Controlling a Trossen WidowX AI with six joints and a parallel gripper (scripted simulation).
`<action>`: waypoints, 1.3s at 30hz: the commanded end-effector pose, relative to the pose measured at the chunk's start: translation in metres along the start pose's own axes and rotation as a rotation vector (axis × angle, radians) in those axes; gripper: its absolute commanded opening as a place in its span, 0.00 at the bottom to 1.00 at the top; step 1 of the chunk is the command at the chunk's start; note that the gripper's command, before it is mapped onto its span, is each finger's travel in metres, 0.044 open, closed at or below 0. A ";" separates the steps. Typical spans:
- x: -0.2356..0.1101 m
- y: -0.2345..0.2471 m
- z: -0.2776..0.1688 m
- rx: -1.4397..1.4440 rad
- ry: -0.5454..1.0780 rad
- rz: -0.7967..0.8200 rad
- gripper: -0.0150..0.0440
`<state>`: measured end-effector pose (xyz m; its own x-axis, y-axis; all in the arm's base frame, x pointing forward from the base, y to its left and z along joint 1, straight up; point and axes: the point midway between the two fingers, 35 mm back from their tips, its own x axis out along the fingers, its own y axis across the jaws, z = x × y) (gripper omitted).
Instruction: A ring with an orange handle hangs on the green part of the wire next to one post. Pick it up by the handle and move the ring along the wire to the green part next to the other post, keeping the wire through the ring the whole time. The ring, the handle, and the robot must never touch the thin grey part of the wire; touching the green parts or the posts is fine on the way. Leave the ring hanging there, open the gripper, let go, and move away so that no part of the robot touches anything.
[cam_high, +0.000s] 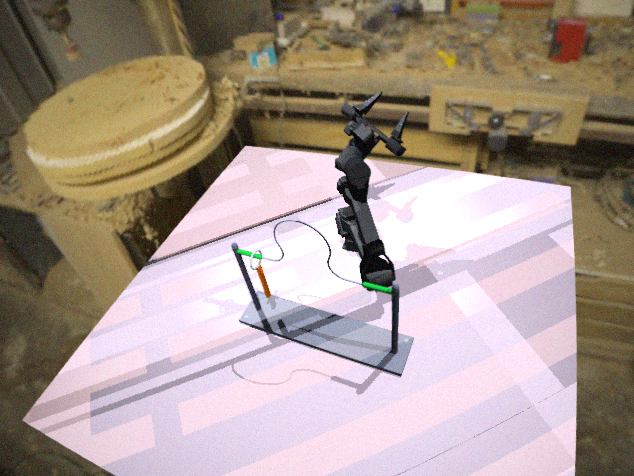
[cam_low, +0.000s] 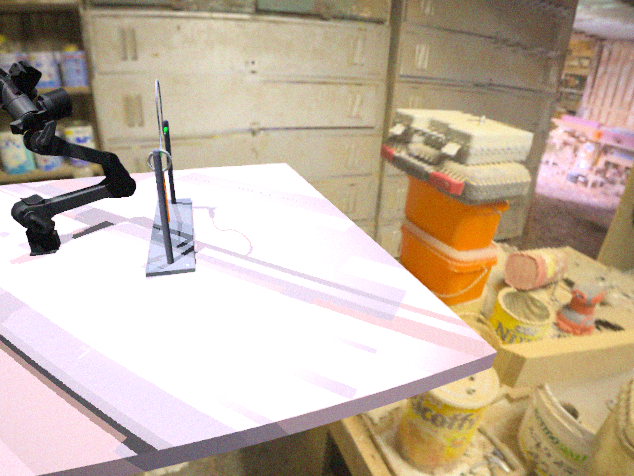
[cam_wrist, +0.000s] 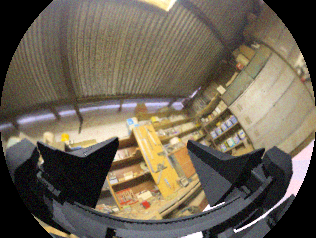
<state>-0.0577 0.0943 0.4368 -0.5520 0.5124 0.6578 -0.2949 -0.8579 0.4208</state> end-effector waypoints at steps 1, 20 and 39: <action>0.000 0.002 -0.001 0.000 0.001 0.010 0.89; -0.153 0.224 -0.086 0.185 0.102 1.255 0.53; -0.436 0.148 -0.050 0.753 0.226 2.562 0.53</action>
<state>0.0549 -0.2734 0.2242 0.4295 -0.8939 0.1281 0.7930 0.3055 -0.5270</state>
